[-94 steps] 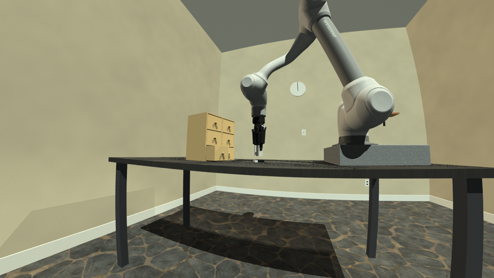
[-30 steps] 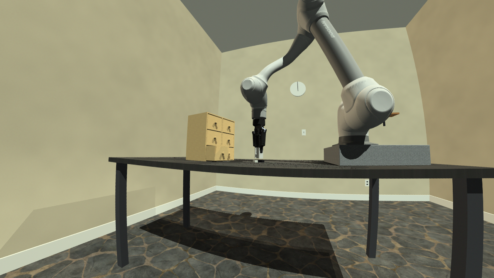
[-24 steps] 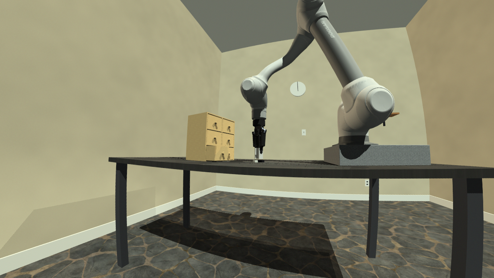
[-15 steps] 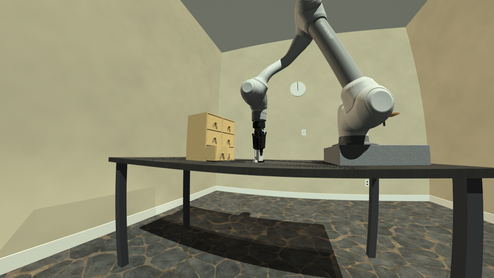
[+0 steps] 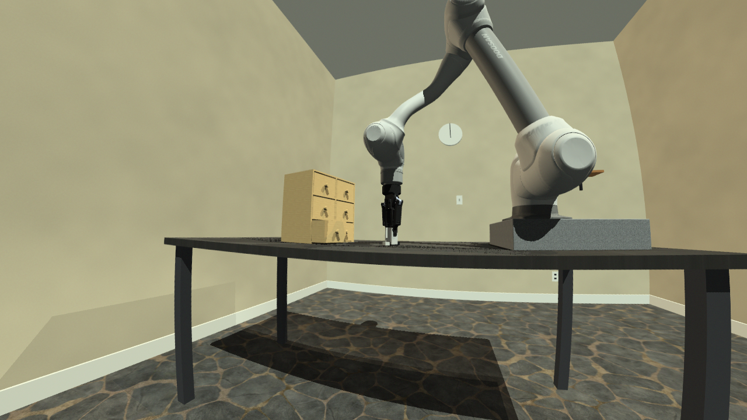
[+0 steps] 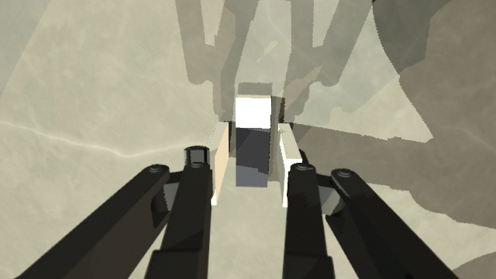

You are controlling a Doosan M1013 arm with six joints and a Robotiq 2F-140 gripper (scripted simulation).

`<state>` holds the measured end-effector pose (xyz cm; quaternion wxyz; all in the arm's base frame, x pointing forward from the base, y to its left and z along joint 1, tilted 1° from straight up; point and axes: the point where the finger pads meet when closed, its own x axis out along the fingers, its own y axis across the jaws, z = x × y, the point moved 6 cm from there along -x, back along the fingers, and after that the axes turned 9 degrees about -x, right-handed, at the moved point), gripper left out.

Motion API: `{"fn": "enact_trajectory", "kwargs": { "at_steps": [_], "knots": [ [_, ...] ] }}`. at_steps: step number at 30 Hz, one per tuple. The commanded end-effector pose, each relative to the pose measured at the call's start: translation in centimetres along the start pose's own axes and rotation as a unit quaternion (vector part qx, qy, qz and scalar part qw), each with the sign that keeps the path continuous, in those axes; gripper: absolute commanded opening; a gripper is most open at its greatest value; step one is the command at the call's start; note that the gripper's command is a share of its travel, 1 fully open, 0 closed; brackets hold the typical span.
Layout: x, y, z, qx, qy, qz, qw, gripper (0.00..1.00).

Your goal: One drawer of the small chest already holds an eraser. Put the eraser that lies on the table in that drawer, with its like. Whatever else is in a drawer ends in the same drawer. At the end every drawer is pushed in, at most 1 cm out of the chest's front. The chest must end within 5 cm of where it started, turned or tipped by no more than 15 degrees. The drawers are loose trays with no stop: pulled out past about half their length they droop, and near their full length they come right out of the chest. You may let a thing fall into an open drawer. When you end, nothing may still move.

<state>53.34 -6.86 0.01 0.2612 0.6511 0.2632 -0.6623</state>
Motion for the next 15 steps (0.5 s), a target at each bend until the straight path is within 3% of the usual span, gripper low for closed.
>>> {"fn": "enact_trajectory", "kwargs": {
  "at_steps": [1, 8, 9, 15],
  "knots": [
    [0.29, -0.11, 0.20, 0.001, 0.001, -0.001, 1.000, 0.23],
    [0.29, -0.11, 0.20, 0.001, 0.001, -0.001, 1.000, 0.23],
    [0.29, -0.11, 0.20, 0.001, 0.001, -0.001, 1.000, 0.11],
    [0.29, -0.11, 0.20, 0.001, 0.001, -0.001, 1.000, 0.11]
  ]
}}
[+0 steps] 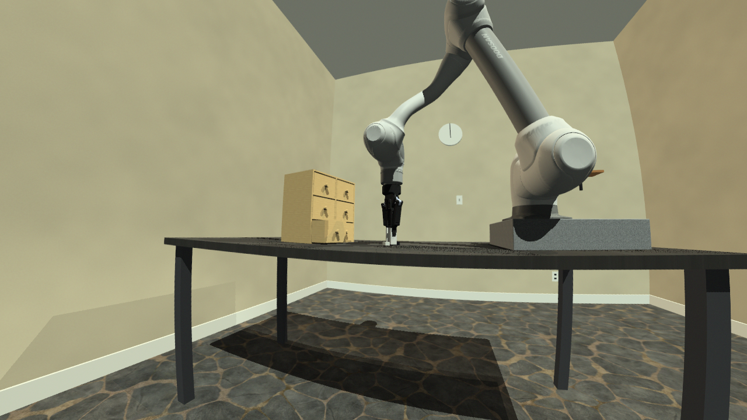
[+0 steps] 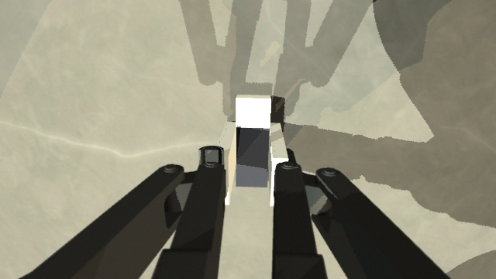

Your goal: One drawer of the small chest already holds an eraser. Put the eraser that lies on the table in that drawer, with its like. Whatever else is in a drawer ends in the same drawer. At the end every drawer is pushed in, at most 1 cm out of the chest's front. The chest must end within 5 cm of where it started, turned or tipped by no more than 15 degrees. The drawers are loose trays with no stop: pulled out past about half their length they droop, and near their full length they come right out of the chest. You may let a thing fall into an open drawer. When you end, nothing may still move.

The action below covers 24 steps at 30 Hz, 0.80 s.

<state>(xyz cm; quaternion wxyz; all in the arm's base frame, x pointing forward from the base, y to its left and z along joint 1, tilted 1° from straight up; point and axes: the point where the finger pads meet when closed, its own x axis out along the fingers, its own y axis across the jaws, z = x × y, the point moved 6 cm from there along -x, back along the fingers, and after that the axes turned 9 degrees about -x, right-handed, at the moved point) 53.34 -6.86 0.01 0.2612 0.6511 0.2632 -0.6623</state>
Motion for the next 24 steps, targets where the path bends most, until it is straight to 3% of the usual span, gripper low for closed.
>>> {"fn": "enact_trajectory", "kwargs": {
  "at_steps": [1, 17, 20, 24],
  "knots": [
    [0.3, -0.1, 0.2, 0.001, 0.001, -0.001, 1.000, 0.11],
    [0.1, -0.1, 0.2, 0.001, 0.001, -0.001, 1.000, 0.11],
    [-1.7, -0.1, 0.2, 0.001, 0.001, -0.001, 1.000, 0.11],
    [-6.3, -0.1, 0.2, 0.001, 0.001, -0.001, 1.000, 0.11]
  ]
}}
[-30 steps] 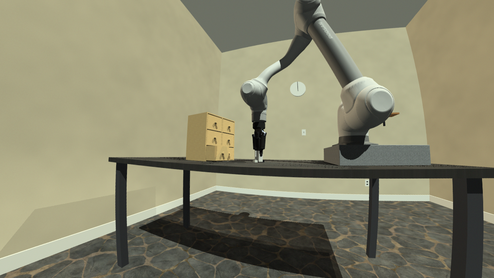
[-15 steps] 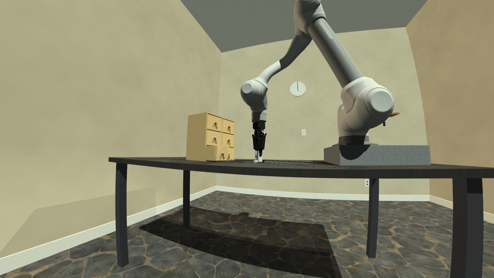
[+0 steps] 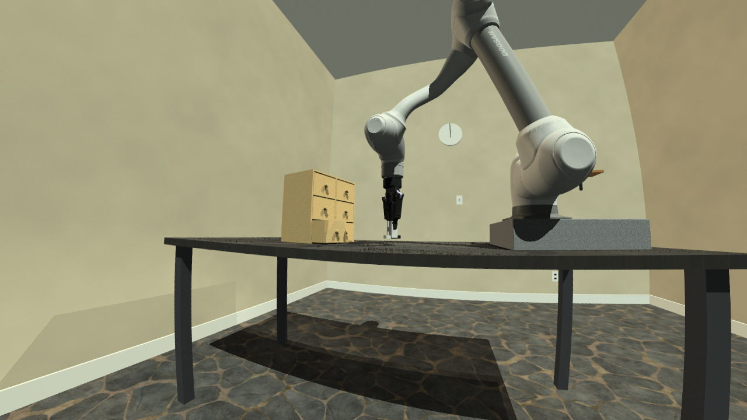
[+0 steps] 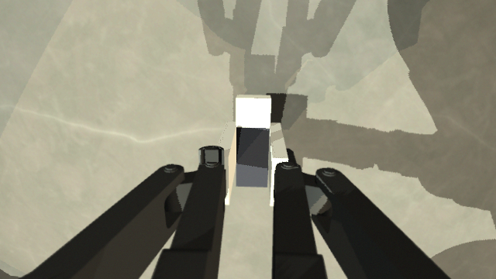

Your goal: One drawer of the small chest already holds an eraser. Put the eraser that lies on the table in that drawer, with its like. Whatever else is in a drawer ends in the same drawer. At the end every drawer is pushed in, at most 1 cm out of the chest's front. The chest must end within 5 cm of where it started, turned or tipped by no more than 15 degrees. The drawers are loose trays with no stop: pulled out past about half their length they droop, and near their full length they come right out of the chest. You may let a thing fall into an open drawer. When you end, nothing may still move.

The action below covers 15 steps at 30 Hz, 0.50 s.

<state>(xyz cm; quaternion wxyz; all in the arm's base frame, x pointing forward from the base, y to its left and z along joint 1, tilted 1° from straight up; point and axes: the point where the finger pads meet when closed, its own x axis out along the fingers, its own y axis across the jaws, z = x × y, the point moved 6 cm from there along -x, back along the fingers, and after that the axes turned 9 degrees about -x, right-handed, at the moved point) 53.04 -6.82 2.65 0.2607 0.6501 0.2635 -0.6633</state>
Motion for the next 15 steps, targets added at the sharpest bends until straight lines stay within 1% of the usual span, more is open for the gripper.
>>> {"fn": "enact_trajectory", "kwargs": {
  "at_steps": [1, 3, 5, 15],
  "knots": [
    [-4.8, 0.2, 0.0, 0.001, 0.002, 0.000, 1.000, 0.11],
    [-6.4, 0.2, 0.0, 0.001, 0.002, 0.000, 1.000, 0.11],
    [-7.0, 0.2, 0.0, 0.001, 0.002, 0.000, 1.000, 0.11],
    [-7.1, 0.2, 0.0, 0.001, 0.002, 0.000, 1.000, 0.11]
  ]
}}
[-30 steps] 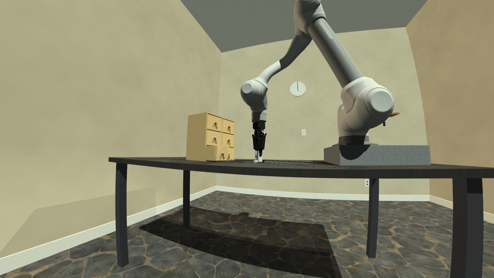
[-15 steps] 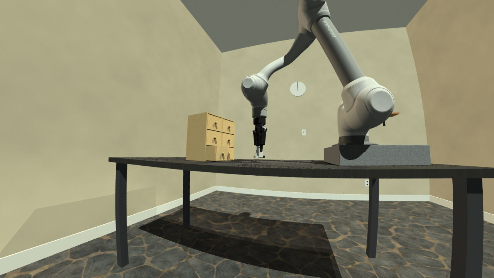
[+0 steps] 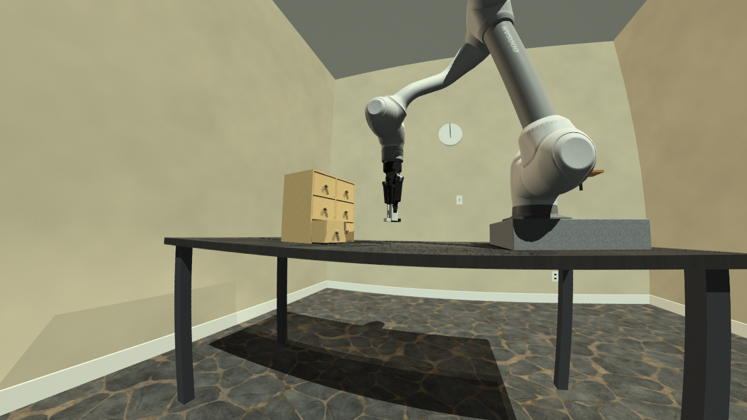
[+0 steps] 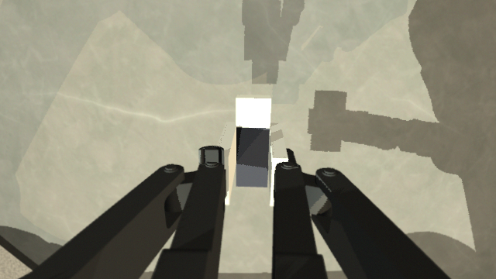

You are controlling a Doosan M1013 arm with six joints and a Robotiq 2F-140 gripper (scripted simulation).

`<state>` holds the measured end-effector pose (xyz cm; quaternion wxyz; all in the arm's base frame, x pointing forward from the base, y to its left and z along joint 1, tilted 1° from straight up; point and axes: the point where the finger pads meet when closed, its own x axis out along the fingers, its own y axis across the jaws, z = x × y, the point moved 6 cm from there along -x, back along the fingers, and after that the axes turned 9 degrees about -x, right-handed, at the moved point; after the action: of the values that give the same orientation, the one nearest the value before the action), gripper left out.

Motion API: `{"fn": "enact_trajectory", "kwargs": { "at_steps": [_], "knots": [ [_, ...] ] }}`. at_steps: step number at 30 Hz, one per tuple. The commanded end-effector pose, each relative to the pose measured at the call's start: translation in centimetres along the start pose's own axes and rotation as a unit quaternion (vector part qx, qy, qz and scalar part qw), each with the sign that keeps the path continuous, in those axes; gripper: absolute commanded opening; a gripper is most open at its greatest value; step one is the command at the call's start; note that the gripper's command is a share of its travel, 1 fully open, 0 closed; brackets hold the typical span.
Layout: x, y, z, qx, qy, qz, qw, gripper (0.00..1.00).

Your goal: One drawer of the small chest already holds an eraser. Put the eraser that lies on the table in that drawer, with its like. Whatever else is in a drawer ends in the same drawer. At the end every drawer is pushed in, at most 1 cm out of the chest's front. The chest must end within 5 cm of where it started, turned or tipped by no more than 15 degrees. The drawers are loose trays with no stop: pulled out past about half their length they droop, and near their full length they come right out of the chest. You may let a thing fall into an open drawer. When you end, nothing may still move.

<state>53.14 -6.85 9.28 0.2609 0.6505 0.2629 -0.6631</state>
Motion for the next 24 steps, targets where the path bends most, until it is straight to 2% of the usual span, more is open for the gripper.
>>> {"fn": "enact_trajectory", "kwargs": {
  "at_steps": [1, 6, 11, 13, 16, 20, 24],
  "knots": [
    [-0.5, 0.1, -0.1, 0.001, 0.002, -0.001, 1.000, 0.11],
    [-0.5, 0.2, -0.2, 0.005, 0.002, -0.001, 1.000, 0.11],
    [-0.5, 0.4, -1.3, 0.046, 0.001, -0.001, 0.999, 0.11],
    [-0.5, 0.7, -2.8, 0.103, 0.001, -0.001, 0.995, 0.11],
    [-0.6, 1.1, -6.2, 0.222, 0.001, -0.001, 0.975, 0.11],
    [-0.6, 1.3, -10.8, 0.328, 0.005, -0.003, 0.945, 0.11],
    [-0.5, 1.2, -13.4, 0.428, 0.006, -0.004, 0.904, 0.11]
  ]
}}
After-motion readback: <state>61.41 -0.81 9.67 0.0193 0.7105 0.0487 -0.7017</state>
